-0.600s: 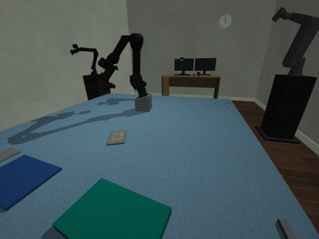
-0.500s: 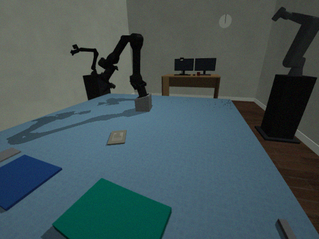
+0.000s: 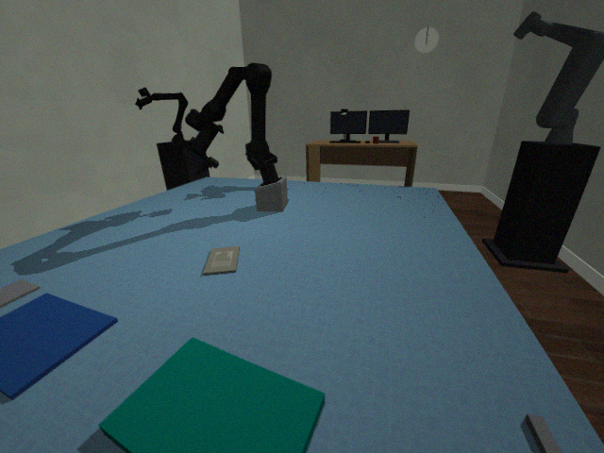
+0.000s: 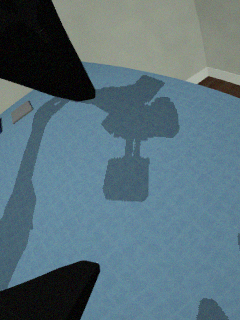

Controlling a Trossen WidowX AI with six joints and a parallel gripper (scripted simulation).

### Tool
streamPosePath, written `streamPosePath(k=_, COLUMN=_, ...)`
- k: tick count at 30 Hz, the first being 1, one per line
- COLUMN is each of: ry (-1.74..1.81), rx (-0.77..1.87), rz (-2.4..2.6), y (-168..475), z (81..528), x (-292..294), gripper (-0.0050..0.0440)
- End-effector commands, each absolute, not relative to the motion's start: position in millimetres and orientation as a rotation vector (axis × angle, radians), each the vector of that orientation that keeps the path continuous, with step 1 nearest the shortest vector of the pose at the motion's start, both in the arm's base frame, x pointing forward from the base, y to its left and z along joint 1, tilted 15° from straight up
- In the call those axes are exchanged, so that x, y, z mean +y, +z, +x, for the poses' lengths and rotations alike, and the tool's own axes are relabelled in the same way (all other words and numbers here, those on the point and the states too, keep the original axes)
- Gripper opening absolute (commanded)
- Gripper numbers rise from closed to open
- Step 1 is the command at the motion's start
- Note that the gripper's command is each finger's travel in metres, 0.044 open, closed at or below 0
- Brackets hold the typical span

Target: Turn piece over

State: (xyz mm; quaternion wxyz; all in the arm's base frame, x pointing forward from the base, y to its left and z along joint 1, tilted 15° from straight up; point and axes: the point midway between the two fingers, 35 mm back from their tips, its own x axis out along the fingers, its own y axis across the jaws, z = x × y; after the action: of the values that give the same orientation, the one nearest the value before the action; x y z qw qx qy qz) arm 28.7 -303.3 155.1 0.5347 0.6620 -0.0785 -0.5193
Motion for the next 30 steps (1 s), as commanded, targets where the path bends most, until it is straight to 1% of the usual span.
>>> streamPosePath(k=1, ry=-1.21, rx=-0.074, rz=1.552, y=152.8, z=48.4, x=-309.4, gripper=0.044)
streamPosePath(k=8, ry=-1.093, rx=0.336, rz=1.401, y=139.2, z=127.7, x=-318.4, gripper=0.044)
streamPosePath(k=14, ry=-0.956, rx=0.667, rz=1.203, y=122.4, z=202.5, x=-306.3, gripper=0.044)
streamPosePath(k=16, ry=-0.956, rx=0.667, rz=1.203, y=122.4, z=202.5, x=-306.3, gripper=0.044)
streamPosePath(k=17, ry=-0.995, rx=0.591, rz=1.254, y=126.5, z=183.8, x=-309.7, gripper=0.044)
streamPosePath(k=23, ry=-0.831, rx=0.898, rz=1.011, y=106.7, z=258.9, x=-281.9, gripper=0.044)
streamPosePath(k=30, ry=-0.604, rx=1.203, rz=0.66, y=79.0, z=339.3, x=-222.0, gripper=0.044)
